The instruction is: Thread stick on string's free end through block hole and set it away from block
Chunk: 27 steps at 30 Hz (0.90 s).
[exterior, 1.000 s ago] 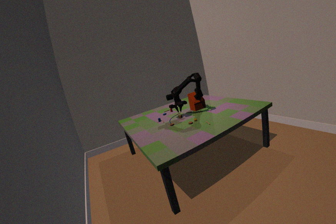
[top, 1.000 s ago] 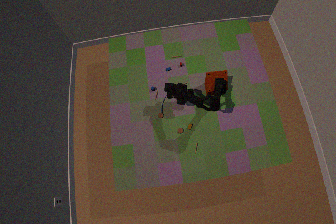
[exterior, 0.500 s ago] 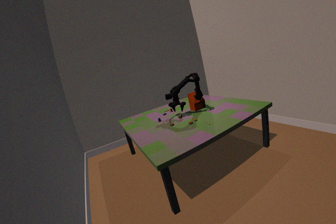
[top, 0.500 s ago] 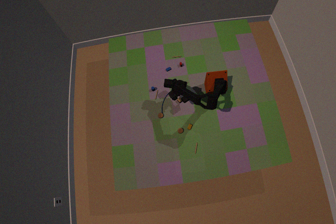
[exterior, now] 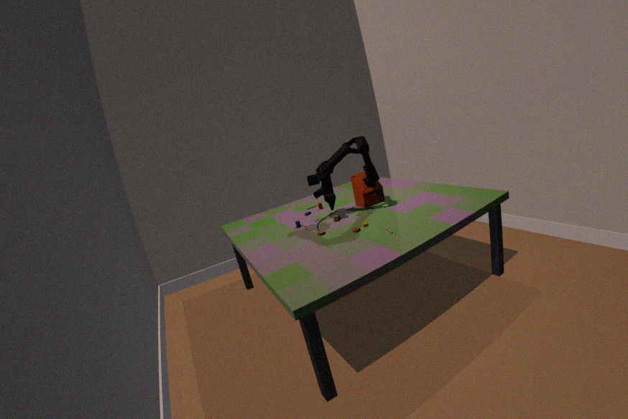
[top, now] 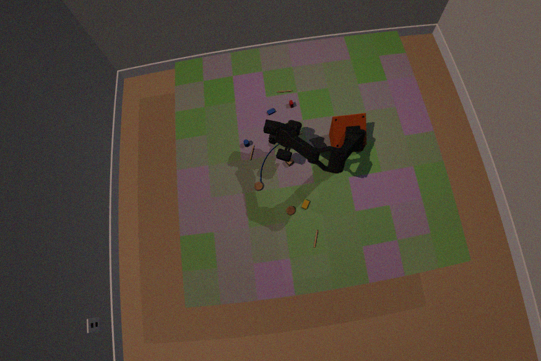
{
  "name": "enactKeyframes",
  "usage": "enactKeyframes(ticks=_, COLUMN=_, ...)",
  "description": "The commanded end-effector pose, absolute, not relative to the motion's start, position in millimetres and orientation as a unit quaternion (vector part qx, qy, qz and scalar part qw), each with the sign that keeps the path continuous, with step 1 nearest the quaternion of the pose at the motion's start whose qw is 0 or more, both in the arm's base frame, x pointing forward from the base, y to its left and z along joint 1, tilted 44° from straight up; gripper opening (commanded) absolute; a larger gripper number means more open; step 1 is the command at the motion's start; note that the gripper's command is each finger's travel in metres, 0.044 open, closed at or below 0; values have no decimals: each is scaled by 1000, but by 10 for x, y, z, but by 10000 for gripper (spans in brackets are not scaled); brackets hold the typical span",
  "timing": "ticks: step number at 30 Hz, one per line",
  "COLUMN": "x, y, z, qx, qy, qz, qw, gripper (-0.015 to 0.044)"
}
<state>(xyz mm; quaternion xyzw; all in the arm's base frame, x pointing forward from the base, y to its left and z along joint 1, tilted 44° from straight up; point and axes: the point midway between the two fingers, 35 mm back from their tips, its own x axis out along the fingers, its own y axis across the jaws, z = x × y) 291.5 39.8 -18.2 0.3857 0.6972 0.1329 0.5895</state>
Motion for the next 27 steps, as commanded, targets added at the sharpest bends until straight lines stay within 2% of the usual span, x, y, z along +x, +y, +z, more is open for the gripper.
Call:
enactKeyframes(ticks=1, x=2915, y=156, z=-445, qx=607, qy=683, qz=-202, qw=353, gripper=440)
enactKeyframes(ticks=11, x=2886, y=36, z=-563, qx=687, qy=585, qz=-406, qw=143, gripper=440)
enactKeyframes(ticks=23, x=2843, y=-90, z=-692, qx=691, qy=394, qz=-593, qw=-123, gripper=440)
enactKeyframes(ticks=27, x=2841, y=-96, z=-698, qx=689, qy=384, qz=-600, qw=-136, gripper=440)
